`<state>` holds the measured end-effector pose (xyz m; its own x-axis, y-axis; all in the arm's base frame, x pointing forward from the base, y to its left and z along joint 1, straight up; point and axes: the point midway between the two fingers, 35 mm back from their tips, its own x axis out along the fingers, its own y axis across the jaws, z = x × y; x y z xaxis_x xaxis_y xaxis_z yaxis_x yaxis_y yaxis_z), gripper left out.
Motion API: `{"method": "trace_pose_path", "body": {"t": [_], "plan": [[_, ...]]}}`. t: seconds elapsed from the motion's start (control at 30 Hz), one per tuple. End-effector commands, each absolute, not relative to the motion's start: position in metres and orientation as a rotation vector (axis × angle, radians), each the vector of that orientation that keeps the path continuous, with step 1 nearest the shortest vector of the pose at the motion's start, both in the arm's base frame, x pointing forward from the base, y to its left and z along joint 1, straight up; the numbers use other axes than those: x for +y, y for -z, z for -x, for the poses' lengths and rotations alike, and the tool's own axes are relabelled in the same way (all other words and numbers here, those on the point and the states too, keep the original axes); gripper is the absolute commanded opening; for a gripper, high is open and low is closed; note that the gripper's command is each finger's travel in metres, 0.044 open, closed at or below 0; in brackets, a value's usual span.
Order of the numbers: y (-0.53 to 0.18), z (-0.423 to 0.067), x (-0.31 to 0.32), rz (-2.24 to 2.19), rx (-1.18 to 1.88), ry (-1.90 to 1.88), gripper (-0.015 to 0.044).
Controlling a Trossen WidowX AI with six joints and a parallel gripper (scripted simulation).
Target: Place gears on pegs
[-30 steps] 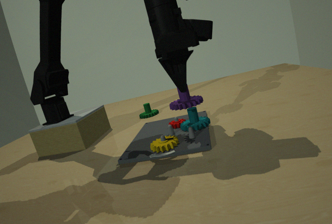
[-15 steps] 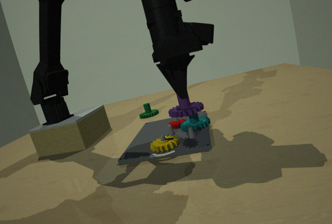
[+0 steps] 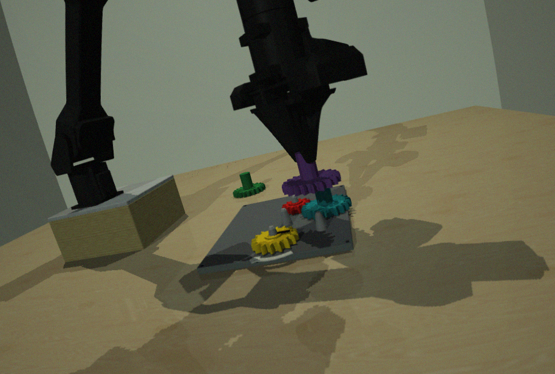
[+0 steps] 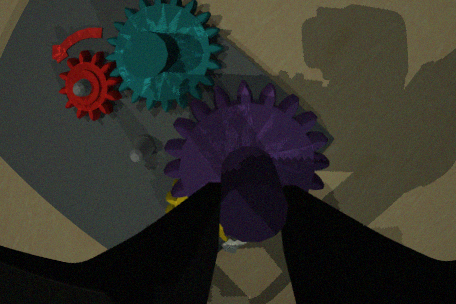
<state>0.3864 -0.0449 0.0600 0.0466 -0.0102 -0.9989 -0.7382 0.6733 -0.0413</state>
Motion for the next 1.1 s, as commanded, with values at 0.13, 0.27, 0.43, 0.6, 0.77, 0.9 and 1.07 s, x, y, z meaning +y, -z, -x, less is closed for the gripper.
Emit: {"method": "trace_pose_path", "body": {"t": [0.13, 0.27, 0.43, 0.6, 0.77, 0.9, 1.07], "plan": [[-0.060, -0.386, -0.045, 0.845, 1.374, -0.796, 0.0000], [-0.061, -0.386, -0.045, 0.936, 1.338, -0.884, 0.0000], [-0.061, -0.386, -0.045, 1.044, 1.288, -0.988, 0.0000], [-0.061, -0.386, -0.045, 1.059, 1.281, -1.002, 0.0000], [-0.060, -0.386, -0.045, 1.078, 1.271, -1.020, 0.0000], [-0.056, -0.386, -0.045, 1.137, 1.240, -1.077, 0.0000], [-0.049, -0.386, -0.045, 1.207, 1.200, -1.145, 0.0000]]}}
